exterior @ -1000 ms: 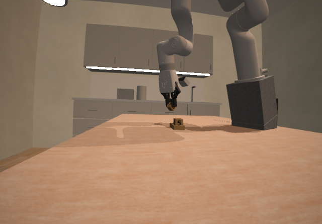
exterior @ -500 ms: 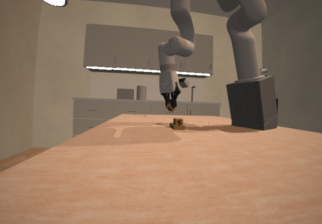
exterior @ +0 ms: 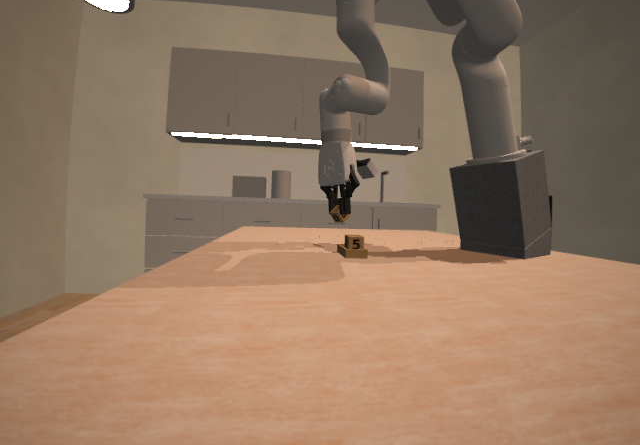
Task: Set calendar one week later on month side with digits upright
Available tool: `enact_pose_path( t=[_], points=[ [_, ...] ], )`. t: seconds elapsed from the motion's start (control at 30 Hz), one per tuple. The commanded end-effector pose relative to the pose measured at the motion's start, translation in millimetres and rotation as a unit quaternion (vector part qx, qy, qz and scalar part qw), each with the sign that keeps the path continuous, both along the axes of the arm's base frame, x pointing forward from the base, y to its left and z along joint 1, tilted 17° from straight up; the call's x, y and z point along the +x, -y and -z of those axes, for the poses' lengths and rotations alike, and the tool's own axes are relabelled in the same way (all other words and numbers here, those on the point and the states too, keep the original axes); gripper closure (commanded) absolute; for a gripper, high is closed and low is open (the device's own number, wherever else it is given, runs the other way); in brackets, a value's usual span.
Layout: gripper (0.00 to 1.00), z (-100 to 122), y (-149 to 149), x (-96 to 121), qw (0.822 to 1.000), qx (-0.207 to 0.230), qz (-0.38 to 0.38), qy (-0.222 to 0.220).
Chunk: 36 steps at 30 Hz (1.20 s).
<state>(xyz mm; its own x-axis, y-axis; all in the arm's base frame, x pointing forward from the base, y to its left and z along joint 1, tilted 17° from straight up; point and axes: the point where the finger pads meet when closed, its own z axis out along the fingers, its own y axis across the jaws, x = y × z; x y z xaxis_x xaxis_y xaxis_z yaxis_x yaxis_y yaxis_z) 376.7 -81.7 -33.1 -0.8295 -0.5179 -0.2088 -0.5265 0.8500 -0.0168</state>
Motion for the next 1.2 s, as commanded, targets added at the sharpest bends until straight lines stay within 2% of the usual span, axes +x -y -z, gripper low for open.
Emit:
enact_pose_path(
  t=[0.0, 0.5, 1.03, 1.17],
  points=[
    [0.71, 0.1, 1.4, -0.2, 0.999, 0.017, -0.001, 0.038],
    [0.71, -3.9, -3.6, -2.8, 0.997, 0.032, 0.002, 0.073],
    [0.71, -4.6, -4.1, -5.4, 0.996, 0.035, 0.003, 0.079],
    [0.71, -2.0, -5.7, -8.9, 0.995, 0.052, 0.000, 0.090]
  ],
)
